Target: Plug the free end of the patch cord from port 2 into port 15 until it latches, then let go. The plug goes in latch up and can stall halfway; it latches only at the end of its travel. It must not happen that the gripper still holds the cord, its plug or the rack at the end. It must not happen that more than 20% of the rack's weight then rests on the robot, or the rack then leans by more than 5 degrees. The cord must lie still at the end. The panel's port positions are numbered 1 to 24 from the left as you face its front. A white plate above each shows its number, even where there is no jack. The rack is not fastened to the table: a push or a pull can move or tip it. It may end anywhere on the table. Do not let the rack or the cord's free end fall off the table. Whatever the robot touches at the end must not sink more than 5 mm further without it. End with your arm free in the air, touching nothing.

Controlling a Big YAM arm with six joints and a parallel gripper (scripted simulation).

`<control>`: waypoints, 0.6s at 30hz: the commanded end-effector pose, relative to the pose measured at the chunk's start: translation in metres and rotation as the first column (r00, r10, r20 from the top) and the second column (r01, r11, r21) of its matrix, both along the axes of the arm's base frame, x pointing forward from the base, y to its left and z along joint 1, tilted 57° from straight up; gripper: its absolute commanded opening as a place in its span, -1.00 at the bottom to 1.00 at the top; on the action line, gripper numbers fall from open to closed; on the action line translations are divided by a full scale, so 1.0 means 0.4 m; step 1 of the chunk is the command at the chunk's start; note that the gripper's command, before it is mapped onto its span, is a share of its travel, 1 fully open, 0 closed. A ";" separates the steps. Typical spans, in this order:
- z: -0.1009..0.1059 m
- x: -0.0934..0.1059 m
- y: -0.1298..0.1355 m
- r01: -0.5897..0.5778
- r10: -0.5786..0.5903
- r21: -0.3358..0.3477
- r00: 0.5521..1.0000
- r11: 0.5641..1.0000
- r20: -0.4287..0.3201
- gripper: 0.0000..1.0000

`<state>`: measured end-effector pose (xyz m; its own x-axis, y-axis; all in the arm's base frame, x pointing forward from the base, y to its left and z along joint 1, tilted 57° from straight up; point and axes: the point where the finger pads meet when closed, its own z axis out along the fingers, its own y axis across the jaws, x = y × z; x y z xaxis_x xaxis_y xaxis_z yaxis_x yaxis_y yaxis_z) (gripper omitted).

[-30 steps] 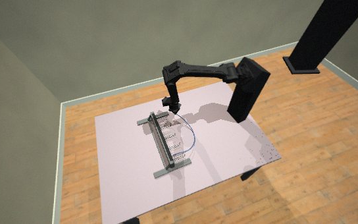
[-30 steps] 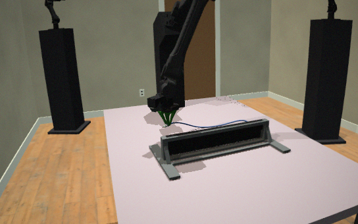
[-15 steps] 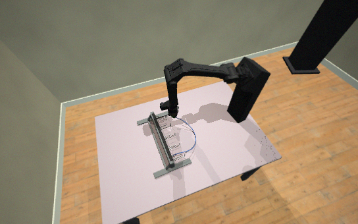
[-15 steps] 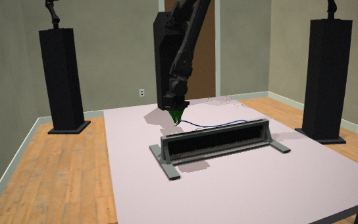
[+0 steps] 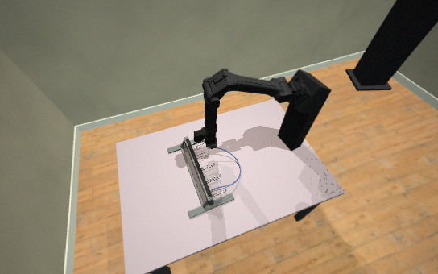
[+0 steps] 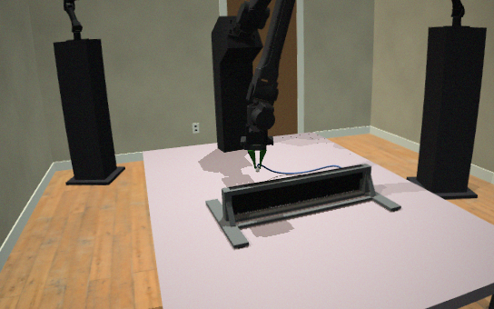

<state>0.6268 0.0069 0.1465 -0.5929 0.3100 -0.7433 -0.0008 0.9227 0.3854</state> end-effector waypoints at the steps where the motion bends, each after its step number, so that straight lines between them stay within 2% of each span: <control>1: 0.062 -0.001 0.034 -0.064 0.069 -0.086 0.996 0.994 0.049 -1.00; 10: 0.104 -0.004 0.077 -0.134 0.152 -0.207 0.986 0.969 0.074 -1.00; 18: 0.106 -0.007 0.097 -0.167 0.191 -0.261 0.979 0.951 0.070 -1.00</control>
<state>0.6250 0.0355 0.1705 -0.5737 0.0605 -0.8168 -0.1542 0.9715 0.1802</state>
